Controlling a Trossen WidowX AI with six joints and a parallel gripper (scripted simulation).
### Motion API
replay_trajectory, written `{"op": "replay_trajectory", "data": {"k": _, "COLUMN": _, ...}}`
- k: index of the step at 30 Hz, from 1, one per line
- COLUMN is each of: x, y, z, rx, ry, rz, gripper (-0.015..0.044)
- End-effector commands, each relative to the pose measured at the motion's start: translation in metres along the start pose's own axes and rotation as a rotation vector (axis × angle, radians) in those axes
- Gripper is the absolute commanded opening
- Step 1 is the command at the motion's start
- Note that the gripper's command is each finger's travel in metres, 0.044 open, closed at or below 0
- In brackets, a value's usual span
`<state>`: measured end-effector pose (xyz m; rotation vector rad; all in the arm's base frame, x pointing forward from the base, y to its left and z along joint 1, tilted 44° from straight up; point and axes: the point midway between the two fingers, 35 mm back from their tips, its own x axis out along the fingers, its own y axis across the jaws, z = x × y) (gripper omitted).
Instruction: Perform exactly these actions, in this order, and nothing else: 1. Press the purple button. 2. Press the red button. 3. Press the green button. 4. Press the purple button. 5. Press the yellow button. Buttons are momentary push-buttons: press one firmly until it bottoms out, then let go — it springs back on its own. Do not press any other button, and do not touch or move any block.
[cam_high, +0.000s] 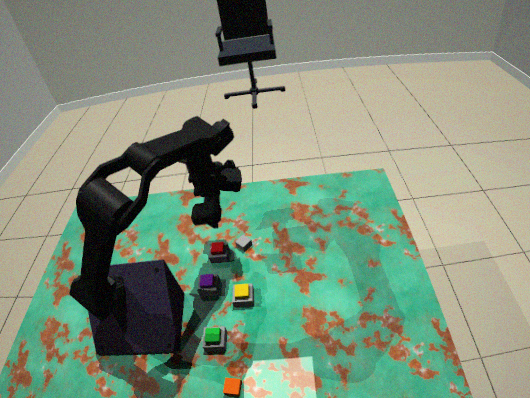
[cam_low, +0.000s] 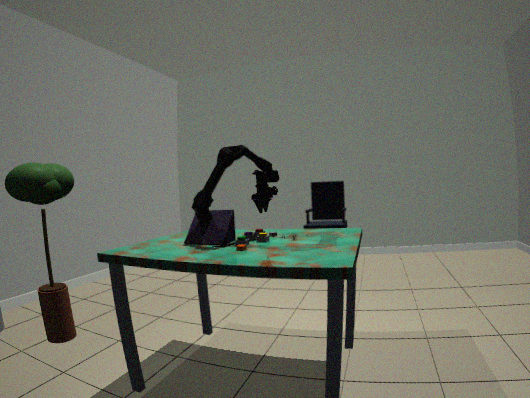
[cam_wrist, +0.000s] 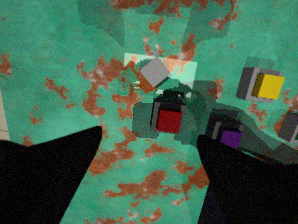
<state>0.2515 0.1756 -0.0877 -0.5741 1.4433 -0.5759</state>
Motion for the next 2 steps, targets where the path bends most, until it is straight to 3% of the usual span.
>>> {"op": "replay_trajectory", "data": {"k": 1, "x": -0.0007, "y": 0.0052, "z": -0.0018, "rx": 0.024, "ry": 0.013, "rz": -0.002, "gripper": 0.0400}}
{"op": "replay_trajectory", "data": {"k": 2, "x": -0.0007, "y": 0.0052, "z": -0.0018, "rx": 0.024, "ry": 0.013, "rz": -0.002, "gripper": 0.0400}}
